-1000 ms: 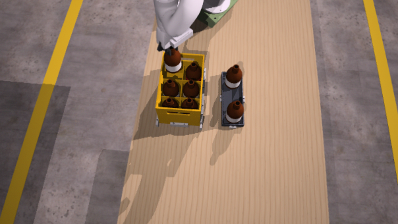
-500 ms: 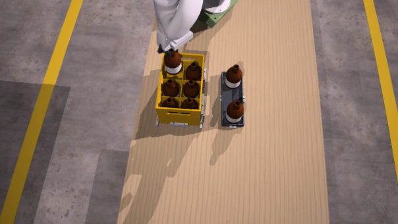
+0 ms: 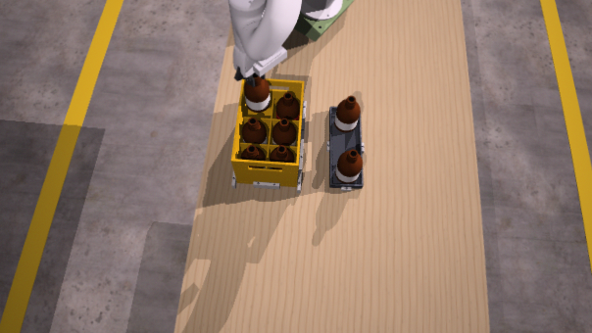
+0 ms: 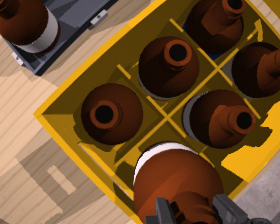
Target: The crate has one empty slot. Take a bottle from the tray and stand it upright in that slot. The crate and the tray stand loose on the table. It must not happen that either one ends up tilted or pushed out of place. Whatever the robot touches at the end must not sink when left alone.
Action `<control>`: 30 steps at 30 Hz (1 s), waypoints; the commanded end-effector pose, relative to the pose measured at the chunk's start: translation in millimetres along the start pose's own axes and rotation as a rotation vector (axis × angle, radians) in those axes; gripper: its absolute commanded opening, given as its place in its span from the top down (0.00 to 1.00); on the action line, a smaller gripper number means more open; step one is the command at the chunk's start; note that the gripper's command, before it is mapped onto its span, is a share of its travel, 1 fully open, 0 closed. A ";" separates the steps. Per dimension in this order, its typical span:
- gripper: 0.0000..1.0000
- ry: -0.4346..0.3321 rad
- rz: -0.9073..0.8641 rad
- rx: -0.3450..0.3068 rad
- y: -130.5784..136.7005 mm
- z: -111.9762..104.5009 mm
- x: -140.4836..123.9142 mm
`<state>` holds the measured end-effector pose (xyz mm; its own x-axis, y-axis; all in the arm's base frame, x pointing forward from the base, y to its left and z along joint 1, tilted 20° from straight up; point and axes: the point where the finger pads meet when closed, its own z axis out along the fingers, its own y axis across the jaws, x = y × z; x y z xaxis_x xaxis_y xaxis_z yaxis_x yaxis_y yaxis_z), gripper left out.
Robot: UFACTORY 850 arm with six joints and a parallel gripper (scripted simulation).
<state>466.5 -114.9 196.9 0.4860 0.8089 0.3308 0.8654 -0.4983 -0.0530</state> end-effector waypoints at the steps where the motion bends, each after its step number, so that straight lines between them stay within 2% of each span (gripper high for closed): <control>1: 1.00 0.000 0.000 -0.002 0.8 -0.5 0.2; 30: 1.00 0.000 0.000 -0.002 0.8 5.5 0.2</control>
<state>467.0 -113.7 193.2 0.4860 0.8089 0.3308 0.8654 -0.4983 -0.0530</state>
